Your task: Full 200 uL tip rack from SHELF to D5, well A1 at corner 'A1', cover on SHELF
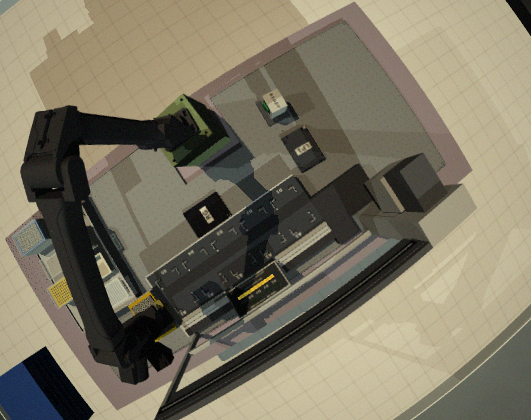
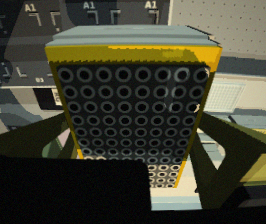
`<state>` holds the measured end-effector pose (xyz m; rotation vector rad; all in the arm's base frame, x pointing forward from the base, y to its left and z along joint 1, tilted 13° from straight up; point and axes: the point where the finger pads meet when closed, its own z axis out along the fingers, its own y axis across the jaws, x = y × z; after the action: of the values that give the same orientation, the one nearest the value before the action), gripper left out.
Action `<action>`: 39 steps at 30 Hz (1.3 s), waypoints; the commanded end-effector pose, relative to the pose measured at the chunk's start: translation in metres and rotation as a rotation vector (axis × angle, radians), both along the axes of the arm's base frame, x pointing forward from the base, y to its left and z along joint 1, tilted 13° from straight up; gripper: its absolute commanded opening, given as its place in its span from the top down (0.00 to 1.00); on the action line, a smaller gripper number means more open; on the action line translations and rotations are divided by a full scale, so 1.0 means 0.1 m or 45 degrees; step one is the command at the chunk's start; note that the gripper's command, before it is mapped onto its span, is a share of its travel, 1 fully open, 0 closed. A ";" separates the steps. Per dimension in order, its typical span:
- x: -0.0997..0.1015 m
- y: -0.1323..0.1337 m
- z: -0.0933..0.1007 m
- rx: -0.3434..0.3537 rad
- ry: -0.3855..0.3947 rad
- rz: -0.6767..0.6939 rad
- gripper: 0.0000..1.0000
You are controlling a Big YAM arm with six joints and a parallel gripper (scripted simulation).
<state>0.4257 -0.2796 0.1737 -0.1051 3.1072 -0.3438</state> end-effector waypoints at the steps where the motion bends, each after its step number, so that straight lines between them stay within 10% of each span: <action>1: 0.09 -0.08 0.40 -0.054 -0.091 -0.010 1.00; 39: 0.11 -0.12 0.46 -0.063 -0.101 -0.005 1.00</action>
<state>0.4253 -0.2801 0.1737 -0.1031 3.1074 -0.3438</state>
